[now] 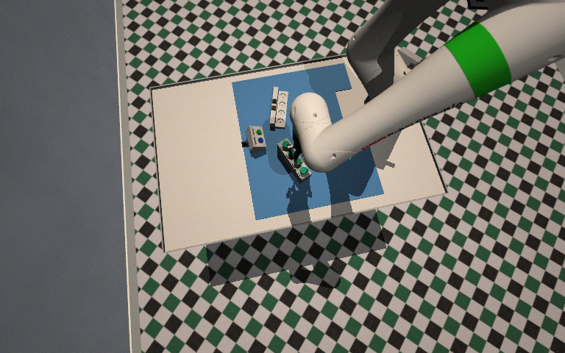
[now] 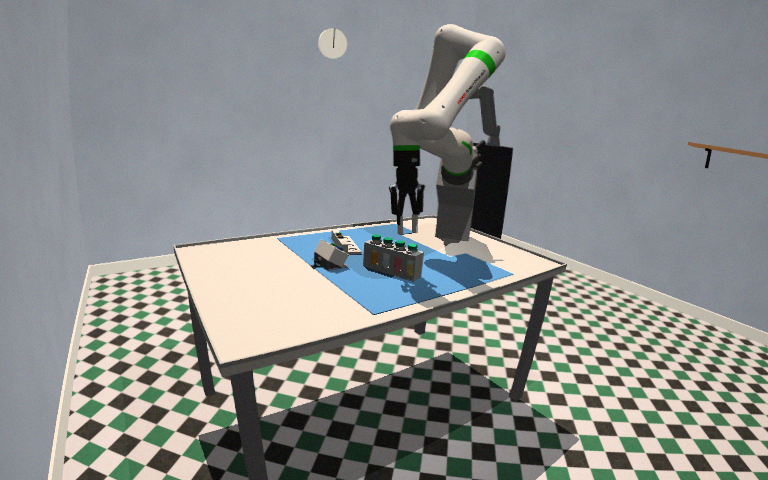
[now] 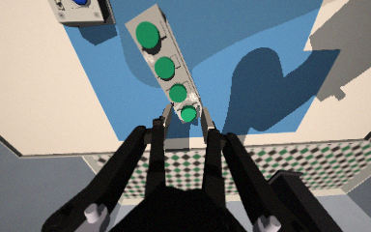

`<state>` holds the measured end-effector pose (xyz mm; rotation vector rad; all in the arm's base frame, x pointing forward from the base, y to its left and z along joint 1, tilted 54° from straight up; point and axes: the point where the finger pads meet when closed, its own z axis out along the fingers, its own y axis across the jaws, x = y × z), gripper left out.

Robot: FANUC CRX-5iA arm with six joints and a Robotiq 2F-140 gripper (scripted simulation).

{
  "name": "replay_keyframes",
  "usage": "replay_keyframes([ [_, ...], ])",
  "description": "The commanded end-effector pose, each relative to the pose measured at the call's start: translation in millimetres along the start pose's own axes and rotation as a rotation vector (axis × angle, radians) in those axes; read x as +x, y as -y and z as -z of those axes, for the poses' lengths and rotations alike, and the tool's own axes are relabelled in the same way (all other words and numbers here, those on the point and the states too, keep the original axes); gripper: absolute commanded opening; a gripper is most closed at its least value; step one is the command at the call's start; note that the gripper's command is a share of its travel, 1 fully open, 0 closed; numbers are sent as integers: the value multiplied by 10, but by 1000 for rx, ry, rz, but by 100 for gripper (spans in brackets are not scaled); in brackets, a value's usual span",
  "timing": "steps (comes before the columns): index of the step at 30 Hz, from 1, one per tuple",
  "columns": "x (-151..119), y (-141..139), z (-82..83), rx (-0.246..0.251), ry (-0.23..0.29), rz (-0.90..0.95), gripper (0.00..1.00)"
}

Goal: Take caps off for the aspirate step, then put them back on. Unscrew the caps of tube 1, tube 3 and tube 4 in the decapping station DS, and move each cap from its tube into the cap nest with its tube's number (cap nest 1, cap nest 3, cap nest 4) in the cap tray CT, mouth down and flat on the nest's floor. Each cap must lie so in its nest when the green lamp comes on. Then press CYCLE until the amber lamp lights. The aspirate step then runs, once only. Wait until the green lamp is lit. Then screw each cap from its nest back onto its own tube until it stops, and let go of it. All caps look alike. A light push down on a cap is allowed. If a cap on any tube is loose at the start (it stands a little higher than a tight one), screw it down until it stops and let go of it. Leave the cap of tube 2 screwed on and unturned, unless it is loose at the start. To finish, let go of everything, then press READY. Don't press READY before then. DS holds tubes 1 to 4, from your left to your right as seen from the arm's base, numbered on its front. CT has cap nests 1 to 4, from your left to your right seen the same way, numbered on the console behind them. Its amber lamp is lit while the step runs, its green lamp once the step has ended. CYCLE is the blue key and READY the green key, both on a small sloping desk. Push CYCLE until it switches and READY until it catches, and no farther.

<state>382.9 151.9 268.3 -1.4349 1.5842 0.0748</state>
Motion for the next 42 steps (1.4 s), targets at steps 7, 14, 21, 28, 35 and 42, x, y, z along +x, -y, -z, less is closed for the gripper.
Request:
replay_keyframes([
  [7, -305, -94, -49, 43, -116, -10, 35],
  [14, -305, -94, -49, 43, -116, -10, 35],
  [21, -305, -94, -49, 43, -116, -10, 35],
  [28, -299, -101, -49, 43, -116, -10, 35],
  [35, -286, -100, -138, 43, -116, -10, 35],
  [42, -261, -87, -346, 43, -116, -10, 35],
])
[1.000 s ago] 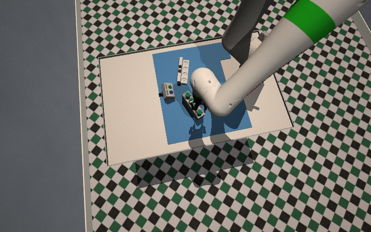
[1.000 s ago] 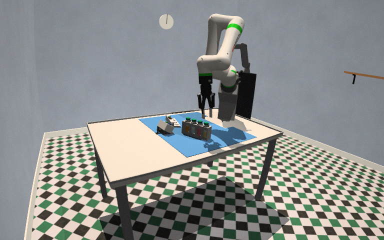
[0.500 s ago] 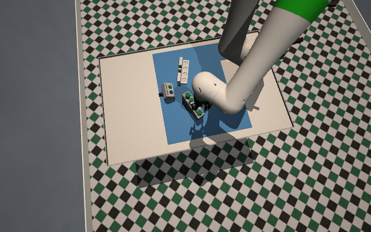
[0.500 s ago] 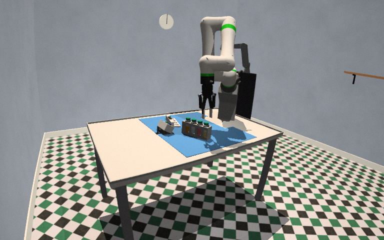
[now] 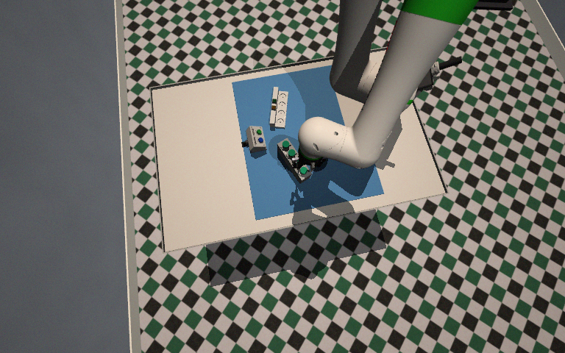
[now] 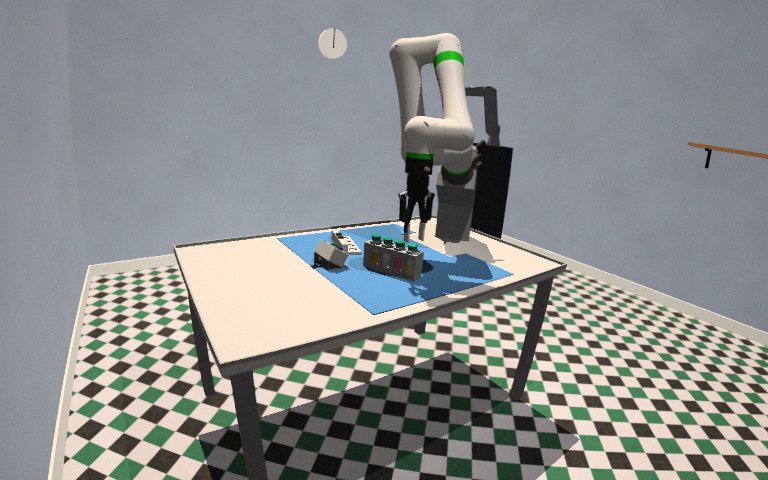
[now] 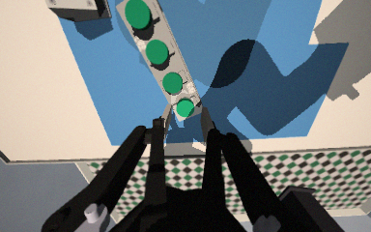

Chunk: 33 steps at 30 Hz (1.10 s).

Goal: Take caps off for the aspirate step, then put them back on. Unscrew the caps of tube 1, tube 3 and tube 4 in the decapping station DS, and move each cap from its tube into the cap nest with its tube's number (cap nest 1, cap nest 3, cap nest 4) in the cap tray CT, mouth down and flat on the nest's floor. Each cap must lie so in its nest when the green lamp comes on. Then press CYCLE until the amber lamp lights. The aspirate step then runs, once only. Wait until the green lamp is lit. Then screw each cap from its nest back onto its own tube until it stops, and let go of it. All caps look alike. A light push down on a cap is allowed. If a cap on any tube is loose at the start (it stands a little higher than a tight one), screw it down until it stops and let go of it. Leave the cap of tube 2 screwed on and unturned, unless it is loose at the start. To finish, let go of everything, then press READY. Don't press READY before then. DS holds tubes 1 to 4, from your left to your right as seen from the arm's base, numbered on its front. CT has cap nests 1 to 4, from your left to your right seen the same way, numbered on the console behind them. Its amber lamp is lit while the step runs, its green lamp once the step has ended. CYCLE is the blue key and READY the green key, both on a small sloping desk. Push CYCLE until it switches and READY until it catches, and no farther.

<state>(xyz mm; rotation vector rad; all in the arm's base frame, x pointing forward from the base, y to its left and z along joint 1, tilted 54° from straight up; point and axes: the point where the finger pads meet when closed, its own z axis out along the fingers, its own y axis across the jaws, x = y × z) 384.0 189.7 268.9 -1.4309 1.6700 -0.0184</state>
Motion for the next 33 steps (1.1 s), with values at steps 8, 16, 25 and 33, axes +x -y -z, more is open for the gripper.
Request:
replay_keyframes([
  [8, 7, 14, -171, 15, -11, -3, 35],
  [16, 4, 16, -186, 15, -11, -3, 35],
  [25, -1, 21, -231, 15, -11, -3, 35],
  [33, -2, 22, -261, 15, -11, -3, 35],
])
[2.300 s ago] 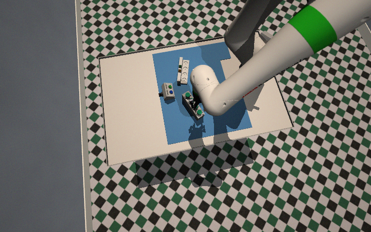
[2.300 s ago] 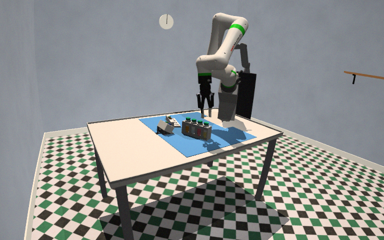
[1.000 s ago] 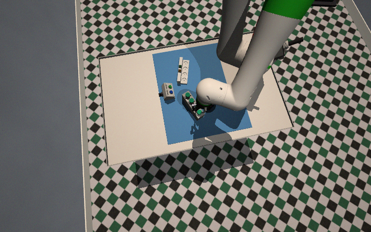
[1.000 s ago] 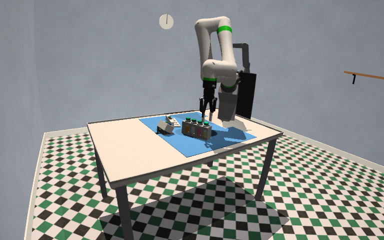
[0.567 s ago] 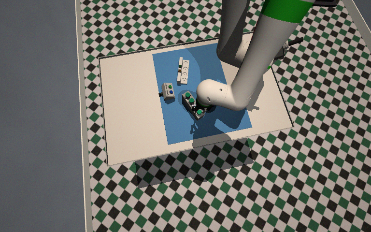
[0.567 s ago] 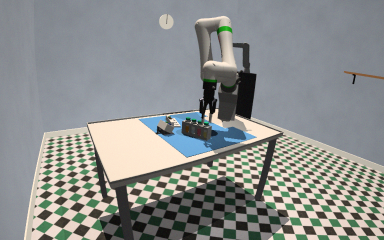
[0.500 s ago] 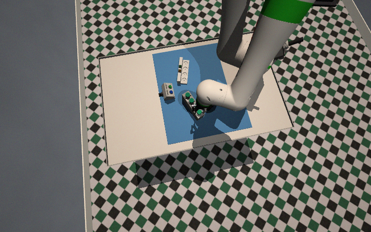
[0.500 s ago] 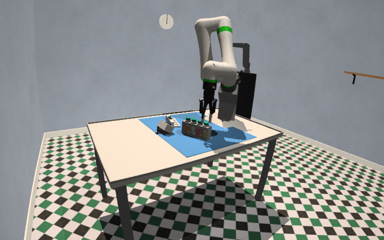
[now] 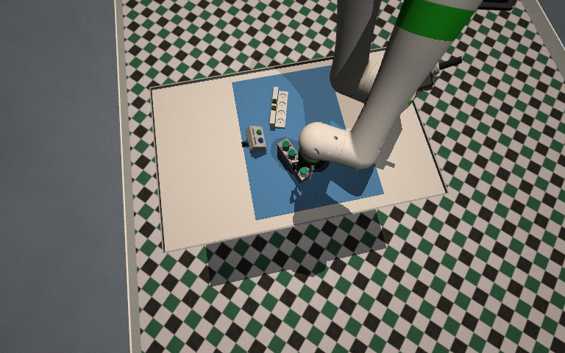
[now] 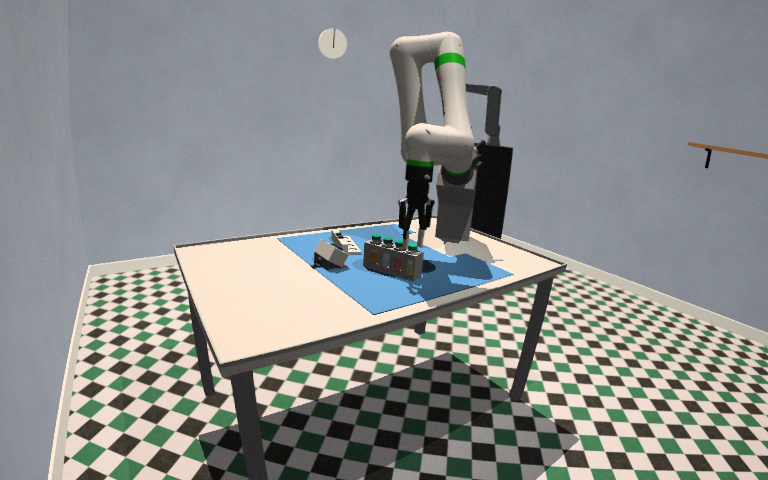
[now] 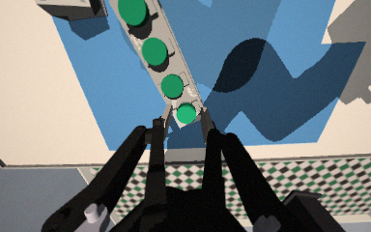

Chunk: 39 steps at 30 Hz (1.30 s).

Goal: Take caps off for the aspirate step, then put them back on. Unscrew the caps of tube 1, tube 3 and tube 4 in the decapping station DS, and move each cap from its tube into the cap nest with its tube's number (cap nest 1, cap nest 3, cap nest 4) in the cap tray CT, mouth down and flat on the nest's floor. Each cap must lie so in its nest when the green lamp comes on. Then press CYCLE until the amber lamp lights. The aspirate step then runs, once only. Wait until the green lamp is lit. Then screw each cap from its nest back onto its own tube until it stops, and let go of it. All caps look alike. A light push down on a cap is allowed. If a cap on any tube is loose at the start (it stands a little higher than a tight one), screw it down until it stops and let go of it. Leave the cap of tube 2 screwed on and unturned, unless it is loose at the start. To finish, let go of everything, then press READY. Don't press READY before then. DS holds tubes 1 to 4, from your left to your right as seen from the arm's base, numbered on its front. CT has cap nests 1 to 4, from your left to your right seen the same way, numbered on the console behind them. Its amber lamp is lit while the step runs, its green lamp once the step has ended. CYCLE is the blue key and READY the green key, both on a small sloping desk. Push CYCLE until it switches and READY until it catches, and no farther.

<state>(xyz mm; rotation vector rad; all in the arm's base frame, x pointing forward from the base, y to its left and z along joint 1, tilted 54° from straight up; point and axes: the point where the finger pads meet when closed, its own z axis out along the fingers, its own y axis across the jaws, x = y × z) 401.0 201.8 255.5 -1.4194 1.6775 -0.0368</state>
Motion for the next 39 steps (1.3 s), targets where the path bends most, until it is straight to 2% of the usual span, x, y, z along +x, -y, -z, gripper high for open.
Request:
replay_keyframes([
  [1, -2, 2, -19, 0, 0, 0, 35],
  [5, -2, 2, -24, 0, 0, 0, 35],
  [6, -2, 2, -24, 0, 0, 0, 0],
  [20, -2, 2, -24, 0, 0, 0, 0],
  [26, -2, 2, -22, 0, 0, 300, 0],
  [28, -2, 2, -22, 0, 0, 300, 0],
  [39, -2, 2, -19, 2, -1, 834, 0],
])
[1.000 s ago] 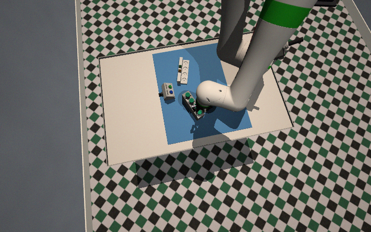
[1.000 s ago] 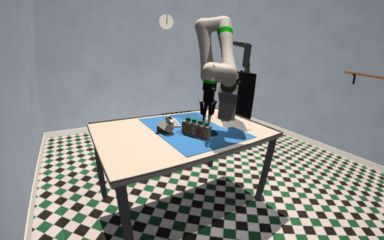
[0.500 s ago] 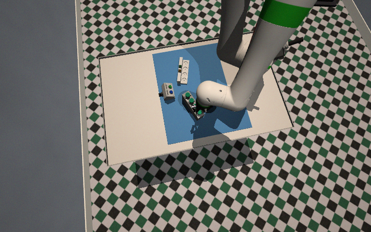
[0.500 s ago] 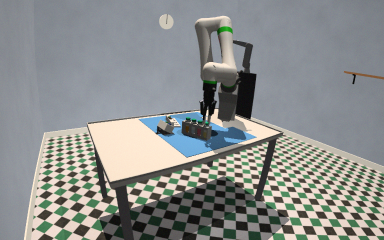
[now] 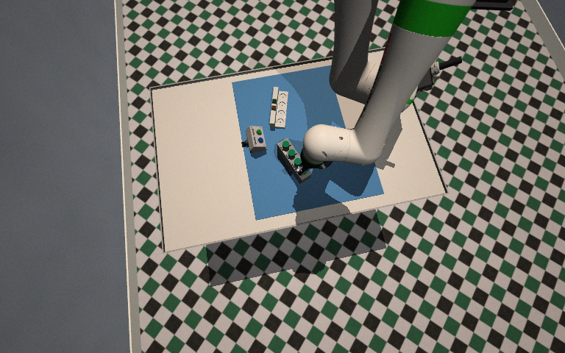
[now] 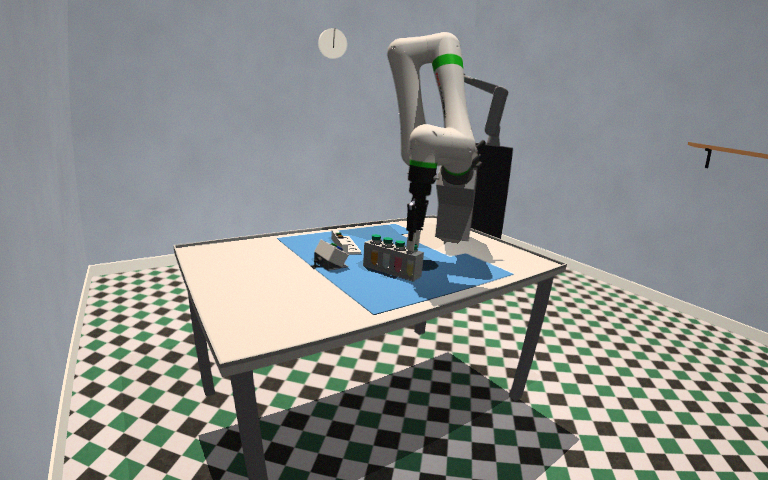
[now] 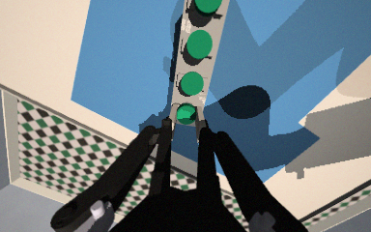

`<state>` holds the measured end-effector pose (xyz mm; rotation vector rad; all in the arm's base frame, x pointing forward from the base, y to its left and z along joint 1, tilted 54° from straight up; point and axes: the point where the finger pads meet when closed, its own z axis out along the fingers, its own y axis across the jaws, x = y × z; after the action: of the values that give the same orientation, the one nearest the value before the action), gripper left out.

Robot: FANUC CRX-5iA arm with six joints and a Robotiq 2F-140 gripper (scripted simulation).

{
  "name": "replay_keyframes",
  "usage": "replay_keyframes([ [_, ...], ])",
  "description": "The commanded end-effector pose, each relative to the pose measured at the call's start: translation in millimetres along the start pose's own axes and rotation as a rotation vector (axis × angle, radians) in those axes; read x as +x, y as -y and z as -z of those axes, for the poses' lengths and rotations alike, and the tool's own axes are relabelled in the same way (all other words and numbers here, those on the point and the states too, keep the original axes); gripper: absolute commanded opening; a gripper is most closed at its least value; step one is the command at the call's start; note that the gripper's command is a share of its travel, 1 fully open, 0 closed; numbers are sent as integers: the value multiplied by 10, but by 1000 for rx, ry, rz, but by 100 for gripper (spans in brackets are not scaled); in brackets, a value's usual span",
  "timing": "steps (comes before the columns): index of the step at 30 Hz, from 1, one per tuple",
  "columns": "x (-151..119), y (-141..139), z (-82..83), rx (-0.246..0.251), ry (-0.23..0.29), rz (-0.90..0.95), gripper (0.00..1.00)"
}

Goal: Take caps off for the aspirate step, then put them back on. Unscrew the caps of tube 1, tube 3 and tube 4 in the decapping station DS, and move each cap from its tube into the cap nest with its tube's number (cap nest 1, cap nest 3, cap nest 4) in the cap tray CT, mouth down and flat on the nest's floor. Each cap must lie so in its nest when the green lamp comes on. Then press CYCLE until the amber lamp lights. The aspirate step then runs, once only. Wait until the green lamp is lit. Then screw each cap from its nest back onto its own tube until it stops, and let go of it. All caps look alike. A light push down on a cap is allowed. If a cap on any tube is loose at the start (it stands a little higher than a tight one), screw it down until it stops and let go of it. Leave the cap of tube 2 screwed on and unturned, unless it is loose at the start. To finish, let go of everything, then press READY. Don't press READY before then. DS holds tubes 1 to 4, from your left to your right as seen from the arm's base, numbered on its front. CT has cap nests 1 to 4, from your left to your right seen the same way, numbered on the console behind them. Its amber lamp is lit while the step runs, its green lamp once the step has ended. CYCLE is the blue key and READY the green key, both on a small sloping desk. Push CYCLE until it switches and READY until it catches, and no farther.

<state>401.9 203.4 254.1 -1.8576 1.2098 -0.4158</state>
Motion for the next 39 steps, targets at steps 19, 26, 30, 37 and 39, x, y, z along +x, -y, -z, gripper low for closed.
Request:
replay_keyframes([
  [19, 6, 5, 4, -11, 38, 445, 35],
  [26, 6, 5, 4, -11, 38, 445, 35],
  [30, 6, 5, 2, -16, 36, 195, 35],
  [37, 6, 5, 2, -20, 34, -55, 35],
  [39, 6, 5, 2, -21, 33, -138, 35],
])
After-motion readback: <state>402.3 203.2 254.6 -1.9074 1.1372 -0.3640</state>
